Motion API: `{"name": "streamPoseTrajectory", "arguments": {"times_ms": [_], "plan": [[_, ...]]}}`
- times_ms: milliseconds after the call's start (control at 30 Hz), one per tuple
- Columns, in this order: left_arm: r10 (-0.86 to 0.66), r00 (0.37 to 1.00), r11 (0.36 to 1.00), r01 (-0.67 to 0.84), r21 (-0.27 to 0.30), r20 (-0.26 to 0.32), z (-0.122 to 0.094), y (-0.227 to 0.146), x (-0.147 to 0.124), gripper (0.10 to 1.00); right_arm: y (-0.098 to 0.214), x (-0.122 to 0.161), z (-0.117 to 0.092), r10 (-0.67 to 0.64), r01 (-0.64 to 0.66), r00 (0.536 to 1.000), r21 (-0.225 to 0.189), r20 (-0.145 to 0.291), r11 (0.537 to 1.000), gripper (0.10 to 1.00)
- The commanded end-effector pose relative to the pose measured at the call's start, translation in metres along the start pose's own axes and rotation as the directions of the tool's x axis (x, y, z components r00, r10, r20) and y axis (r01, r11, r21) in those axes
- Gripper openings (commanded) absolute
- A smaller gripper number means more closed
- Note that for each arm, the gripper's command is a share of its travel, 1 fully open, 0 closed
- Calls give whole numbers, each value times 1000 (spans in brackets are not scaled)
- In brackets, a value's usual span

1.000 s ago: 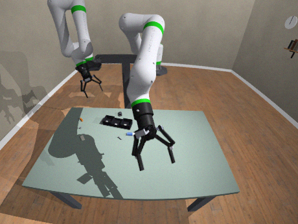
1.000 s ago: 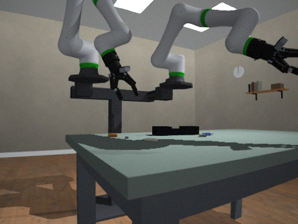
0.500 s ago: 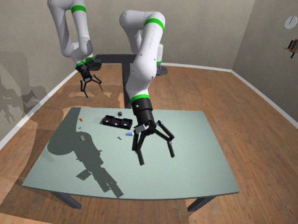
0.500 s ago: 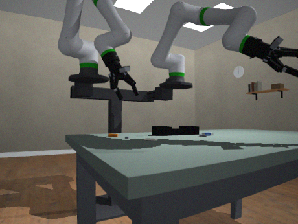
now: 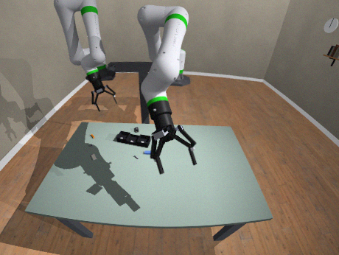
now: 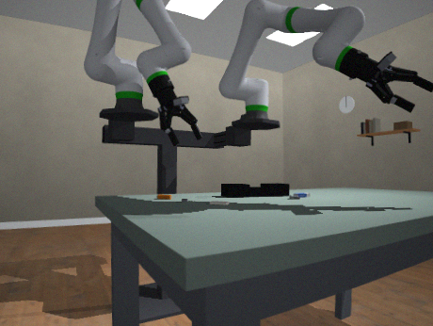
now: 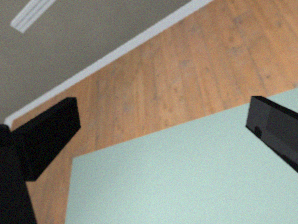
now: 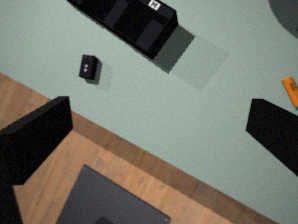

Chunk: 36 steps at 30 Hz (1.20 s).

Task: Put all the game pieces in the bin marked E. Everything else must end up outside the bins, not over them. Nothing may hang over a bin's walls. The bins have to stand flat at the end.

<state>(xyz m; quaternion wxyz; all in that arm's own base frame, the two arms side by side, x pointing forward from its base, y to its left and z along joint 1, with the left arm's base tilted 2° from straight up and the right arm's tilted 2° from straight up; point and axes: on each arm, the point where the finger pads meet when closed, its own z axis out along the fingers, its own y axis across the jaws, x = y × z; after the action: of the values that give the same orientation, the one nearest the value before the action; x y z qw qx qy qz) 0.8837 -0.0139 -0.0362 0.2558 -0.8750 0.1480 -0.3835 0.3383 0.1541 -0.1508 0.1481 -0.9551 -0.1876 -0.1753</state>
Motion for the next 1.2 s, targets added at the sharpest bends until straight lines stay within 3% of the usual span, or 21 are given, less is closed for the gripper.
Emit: {"name": "streamPoseTrajectory", "arguments": {"times_ms": [0,167,233,733,800,1167], "plan": [[5,999,1000,-4,-11,37,-21,0,-11,1000,0,1,0,0,0,1000,0,-1,1000,1000],[16,995,999,-13,-34,98,-54,4,-33,1000,0,1,0,0,0,1000,0,-1,1000,1000],[16,995,999,-13,-34,98,-54,4,-33,1000,0,1,0,0,0,1000,0,-1,1000,1000],[80,952,986,-31,-166,295,-178,31,-116,1000,0,1,0,0,0,1000,0,-1,1000,1000],[80,952,986,-31,-166,295,-178,31,-116,1000,0,1,0,0,0,1000,0,-1,1000,1000],[153,901,951,-22,-310,406,-280,64,-181,1000,0,1,0,0,0,1000,0,-1,1000,1000]]}}
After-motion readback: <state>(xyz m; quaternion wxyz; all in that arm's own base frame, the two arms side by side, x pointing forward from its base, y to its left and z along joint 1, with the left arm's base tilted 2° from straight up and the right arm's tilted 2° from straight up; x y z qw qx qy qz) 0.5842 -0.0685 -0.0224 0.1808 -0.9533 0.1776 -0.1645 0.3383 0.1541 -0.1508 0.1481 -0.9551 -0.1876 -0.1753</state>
